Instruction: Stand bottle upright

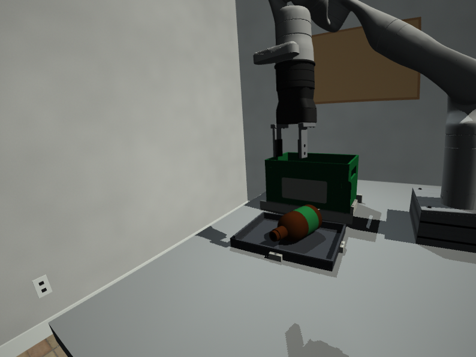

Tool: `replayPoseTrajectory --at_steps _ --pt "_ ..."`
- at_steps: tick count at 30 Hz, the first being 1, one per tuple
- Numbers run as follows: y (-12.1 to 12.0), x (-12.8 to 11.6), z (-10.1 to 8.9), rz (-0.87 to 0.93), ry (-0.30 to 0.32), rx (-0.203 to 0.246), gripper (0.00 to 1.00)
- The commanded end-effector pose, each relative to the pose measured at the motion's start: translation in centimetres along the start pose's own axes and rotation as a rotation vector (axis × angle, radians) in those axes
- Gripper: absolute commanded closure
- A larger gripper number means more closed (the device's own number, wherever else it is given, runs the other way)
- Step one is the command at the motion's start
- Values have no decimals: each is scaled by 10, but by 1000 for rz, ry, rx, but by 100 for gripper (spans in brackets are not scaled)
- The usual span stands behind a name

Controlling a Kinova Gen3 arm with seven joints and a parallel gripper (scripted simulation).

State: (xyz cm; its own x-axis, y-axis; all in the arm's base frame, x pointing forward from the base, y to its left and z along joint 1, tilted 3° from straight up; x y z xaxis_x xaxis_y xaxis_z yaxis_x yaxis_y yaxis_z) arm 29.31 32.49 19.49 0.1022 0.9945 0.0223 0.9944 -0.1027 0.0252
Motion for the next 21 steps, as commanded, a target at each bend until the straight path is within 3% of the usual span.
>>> replayPoseTrajectory --at_steps 1,21 --pt "0 0 0 1 1 1 0" --pt "19 -8 15 40 -13 -7 0"
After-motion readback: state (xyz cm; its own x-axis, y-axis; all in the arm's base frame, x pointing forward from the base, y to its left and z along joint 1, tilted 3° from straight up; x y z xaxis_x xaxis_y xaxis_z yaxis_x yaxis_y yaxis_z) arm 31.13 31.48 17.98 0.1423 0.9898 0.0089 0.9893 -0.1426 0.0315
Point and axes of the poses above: the point where the finger pads meet when closed, its own z axis out along the fingers, its own y axis across the jaws, x = y × z, the point moved 3 cm from there along -z, back along the fingers, and after that the axes turned 5 degrees about z, right-handed, at the moved point
